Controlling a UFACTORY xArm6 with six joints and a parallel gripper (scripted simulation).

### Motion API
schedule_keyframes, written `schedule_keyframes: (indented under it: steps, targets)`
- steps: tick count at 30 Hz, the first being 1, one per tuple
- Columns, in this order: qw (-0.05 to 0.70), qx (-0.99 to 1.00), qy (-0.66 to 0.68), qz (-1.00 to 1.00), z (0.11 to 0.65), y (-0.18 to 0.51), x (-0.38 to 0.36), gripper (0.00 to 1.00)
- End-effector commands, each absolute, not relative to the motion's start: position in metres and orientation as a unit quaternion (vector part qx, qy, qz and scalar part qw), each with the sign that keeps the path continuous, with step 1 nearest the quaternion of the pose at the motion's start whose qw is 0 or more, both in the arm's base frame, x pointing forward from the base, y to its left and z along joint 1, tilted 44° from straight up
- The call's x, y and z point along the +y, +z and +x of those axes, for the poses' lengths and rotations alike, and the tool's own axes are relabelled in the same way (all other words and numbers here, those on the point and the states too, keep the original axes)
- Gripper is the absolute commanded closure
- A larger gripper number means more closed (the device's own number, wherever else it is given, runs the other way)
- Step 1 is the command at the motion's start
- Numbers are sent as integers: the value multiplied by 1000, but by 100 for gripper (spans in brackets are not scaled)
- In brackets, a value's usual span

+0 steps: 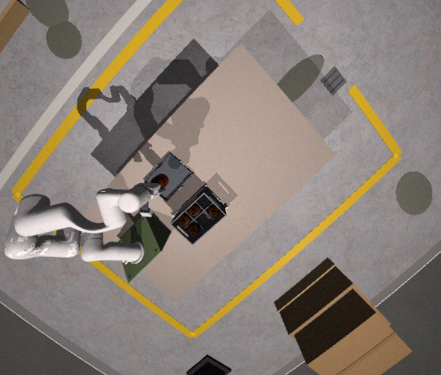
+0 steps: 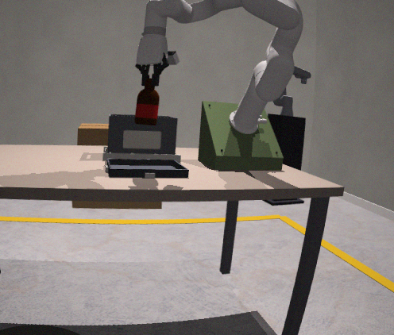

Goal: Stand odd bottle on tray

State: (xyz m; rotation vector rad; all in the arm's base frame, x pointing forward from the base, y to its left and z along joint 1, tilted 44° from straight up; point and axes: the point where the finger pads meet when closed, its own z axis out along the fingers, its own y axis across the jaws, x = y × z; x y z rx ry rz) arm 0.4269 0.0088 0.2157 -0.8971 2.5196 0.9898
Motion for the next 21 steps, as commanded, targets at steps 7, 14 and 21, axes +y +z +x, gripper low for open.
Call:
schedule_keyframes:
  steps: [7, 14, 21]
  targets:
    - [146, 874, 342, -311, 429, 202, 22, 100]
    - [146, 874, 342, -311, 430, 187, 36, 100]
    - [146, 874, 342, -311, 430, 176, 47, 100]
